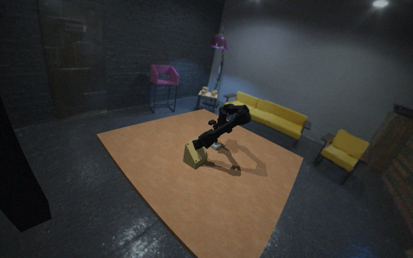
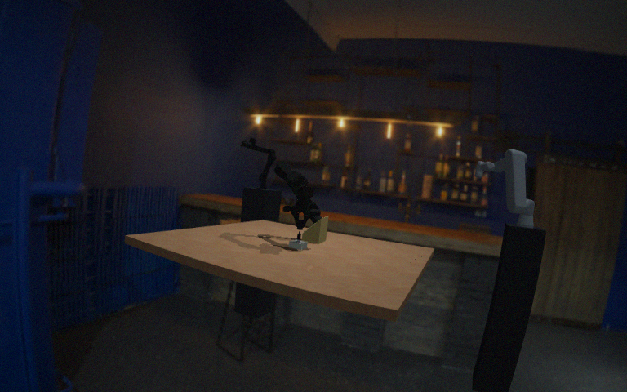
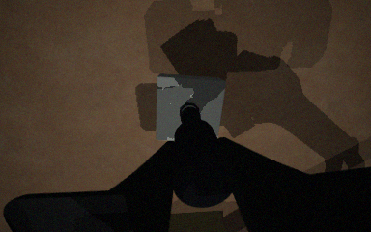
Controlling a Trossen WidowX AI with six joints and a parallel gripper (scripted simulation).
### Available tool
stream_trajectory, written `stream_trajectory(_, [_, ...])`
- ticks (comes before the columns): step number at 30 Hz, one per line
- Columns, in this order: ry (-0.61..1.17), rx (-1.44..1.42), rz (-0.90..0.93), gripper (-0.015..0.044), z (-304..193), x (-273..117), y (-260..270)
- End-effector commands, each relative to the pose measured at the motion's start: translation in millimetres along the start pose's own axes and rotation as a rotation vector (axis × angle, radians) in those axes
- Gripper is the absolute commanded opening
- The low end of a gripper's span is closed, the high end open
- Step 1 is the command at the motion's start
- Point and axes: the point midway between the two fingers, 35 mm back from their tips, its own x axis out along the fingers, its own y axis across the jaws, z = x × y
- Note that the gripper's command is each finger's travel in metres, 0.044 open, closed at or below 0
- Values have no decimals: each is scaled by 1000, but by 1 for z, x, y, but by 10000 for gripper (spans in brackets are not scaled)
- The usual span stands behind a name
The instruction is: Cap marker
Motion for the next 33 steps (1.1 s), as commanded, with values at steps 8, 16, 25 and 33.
stream_trajectory(8, [6,-4,-2,0,-1,20,0])
stream_trajectory(16, [6,-4,-3,0,-1,33,0])
stream_trajectory(25, [6,-3,-5,0,-2,47,0])
stream_trajectory(33, [6,-3,-6,0,0,58,0])
